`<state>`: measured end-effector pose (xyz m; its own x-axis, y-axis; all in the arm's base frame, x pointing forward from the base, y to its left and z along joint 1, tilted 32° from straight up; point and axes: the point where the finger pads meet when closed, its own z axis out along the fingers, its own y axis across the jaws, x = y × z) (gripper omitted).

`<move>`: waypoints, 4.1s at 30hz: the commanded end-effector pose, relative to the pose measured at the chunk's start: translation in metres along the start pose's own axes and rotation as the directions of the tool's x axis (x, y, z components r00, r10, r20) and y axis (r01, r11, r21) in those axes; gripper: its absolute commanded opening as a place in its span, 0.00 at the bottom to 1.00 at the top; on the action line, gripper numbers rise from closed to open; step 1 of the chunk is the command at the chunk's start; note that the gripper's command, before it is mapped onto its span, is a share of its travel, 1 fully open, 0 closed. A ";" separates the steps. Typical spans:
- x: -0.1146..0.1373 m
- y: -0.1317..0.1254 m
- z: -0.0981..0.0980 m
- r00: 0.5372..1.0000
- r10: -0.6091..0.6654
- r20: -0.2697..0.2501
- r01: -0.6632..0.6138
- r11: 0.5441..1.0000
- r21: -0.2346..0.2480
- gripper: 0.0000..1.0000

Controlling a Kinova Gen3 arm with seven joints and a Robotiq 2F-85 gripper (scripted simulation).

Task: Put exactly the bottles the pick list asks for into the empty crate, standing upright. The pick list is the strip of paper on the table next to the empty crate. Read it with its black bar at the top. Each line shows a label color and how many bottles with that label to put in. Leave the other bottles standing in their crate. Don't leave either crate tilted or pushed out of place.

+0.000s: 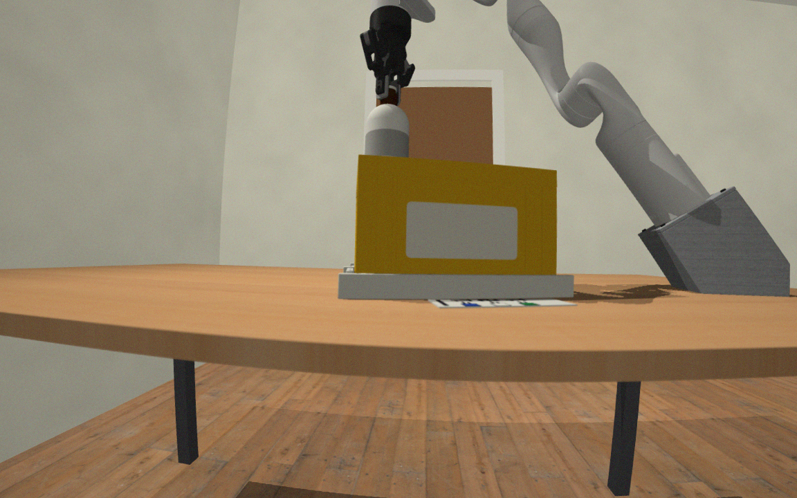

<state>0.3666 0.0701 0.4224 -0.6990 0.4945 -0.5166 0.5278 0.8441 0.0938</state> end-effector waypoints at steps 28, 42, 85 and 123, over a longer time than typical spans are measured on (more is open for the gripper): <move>0.000 0.000 0.025 1.000 0.000 0.001 0.000 1.000 -0.001 0.10; 0.000 0.000 0.038 1.000 0.000 0.001 0.000 1.000 -0.001 0.10; 0.000 0.000 0.076 1.000 0.000 0.001 0.000 1.000 -0.001 0.10; 0.000 0.000 0.110 1.000 0.000 0.001 0.000 1.000 -0.001 0.10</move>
<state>0.4191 0.0471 0.3296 -0.6990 0.4945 -0.5166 0.5280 0.8441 0.0936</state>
